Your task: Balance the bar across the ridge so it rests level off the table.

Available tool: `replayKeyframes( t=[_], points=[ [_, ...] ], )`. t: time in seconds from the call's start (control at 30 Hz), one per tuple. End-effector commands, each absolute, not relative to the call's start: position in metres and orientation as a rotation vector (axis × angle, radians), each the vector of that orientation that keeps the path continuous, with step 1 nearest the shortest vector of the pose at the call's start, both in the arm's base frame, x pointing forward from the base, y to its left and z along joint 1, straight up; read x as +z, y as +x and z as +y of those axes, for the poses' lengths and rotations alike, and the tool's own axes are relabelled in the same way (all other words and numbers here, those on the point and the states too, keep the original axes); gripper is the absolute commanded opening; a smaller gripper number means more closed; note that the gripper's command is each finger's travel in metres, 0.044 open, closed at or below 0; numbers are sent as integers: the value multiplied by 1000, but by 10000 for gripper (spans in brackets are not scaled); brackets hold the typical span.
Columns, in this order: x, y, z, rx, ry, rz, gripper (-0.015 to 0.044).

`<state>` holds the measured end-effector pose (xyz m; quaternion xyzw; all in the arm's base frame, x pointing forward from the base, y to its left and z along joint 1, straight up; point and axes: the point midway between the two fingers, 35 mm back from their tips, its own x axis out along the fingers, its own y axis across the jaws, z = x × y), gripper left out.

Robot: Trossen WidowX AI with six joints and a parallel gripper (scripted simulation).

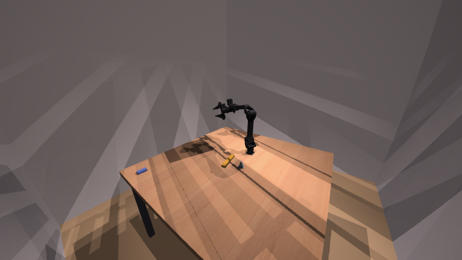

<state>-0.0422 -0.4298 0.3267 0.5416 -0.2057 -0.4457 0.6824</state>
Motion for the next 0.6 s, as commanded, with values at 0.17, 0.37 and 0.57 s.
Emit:
replayKeyframes(
  t=[0.17,0.37,0.57],
  points=[
    [324,-17,-429,-988,1220,-430,315],
    [316,17,-426,-953,1207,-345,315],
    [310,51,-420,-903,1183,-254,315]
  ],
)
